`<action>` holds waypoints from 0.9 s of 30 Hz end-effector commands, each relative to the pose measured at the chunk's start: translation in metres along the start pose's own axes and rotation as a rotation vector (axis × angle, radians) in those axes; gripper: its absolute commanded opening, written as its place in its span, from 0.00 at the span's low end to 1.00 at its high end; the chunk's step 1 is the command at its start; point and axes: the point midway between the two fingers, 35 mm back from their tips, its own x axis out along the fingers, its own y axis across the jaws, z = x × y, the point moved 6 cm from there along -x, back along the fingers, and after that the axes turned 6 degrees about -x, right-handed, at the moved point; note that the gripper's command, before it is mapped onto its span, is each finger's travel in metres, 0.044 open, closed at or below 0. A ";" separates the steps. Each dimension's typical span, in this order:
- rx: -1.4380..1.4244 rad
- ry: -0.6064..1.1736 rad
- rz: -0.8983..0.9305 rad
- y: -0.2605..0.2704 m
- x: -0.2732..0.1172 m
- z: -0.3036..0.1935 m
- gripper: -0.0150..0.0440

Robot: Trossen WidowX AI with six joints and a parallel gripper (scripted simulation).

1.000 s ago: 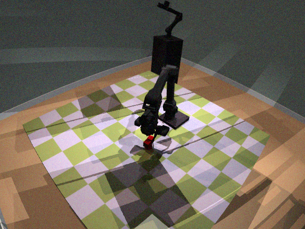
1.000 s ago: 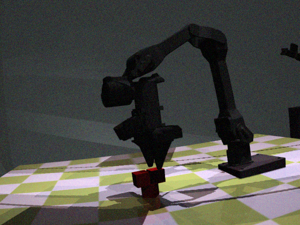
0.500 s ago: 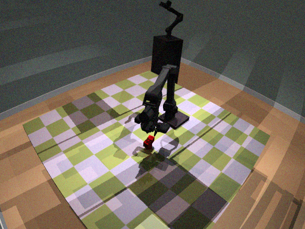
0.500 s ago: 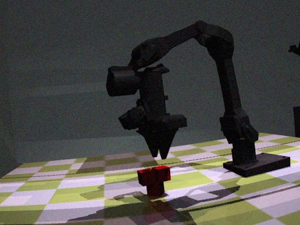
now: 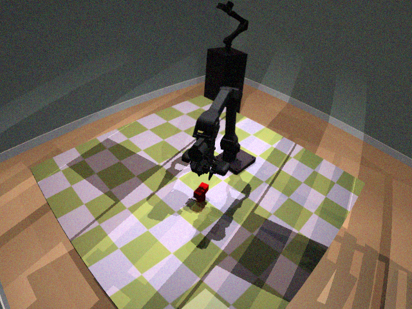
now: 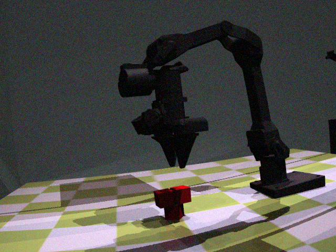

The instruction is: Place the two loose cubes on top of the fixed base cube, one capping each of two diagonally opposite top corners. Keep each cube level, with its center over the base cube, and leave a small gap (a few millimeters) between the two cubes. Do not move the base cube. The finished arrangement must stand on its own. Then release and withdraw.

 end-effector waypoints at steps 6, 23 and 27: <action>0.004 -0.004 0.000 0.000 -0.007 0.000 0.65; -0.002 0.001 0.007 0.058 -0.015 0.016 0.93; -0.001 0.001 0.010 0.113 -0.016 0.019 0.93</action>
